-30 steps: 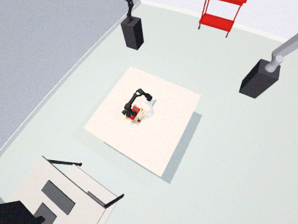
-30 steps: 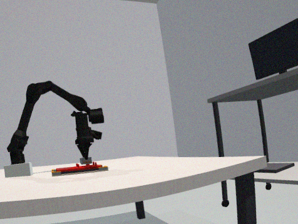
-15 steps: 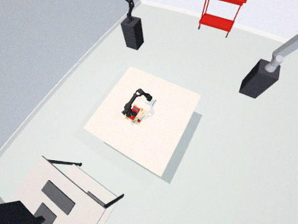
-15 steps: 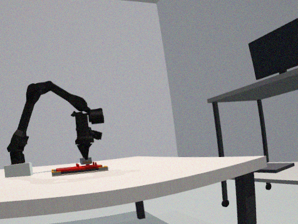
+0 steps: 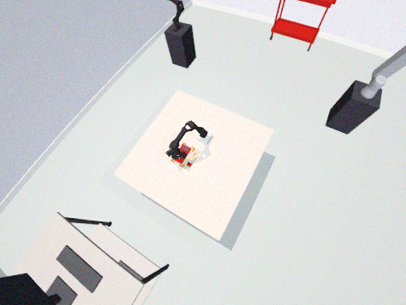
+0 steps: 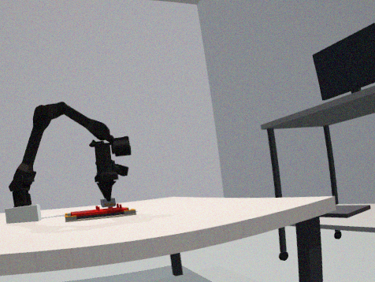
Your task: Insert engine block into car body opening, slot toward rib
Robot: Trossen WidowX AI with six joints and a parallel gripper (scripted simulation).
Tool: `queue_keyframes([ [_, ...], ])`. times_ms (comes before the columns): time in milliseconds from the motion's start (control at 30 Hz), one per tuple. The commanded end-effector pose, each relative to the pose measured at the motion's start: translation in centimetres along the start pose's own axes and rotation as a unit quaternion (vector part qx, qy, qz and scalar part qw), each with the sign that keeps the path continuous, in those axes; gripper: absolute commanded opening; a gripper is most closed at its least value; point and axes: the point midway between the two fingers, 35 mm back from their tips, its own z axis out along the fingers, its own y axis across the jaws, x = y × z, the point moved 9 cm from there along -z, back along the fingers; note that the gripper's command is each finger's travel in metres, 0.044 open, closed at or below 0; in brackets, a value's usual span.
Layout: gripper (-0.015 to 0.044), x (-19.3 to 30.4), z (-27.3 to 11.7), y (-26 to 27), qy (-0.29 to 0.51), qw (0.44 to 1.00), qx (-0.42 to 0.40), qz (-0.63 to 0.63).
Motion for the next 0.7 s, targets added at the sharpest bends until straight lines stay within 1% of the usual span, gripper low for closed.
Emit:
queue_keyframes([
  [0,0.0158,0.06,0.12,-0.02,0.002,1.000,0.002,0.000],
  [400,0.0158,0.06,0.17,-0.02,0.002,1.000,0.002,0.001],
  [667,0.0368,-0.01,0.05,0.00,0.000,1.000,0.000,0.000],
])
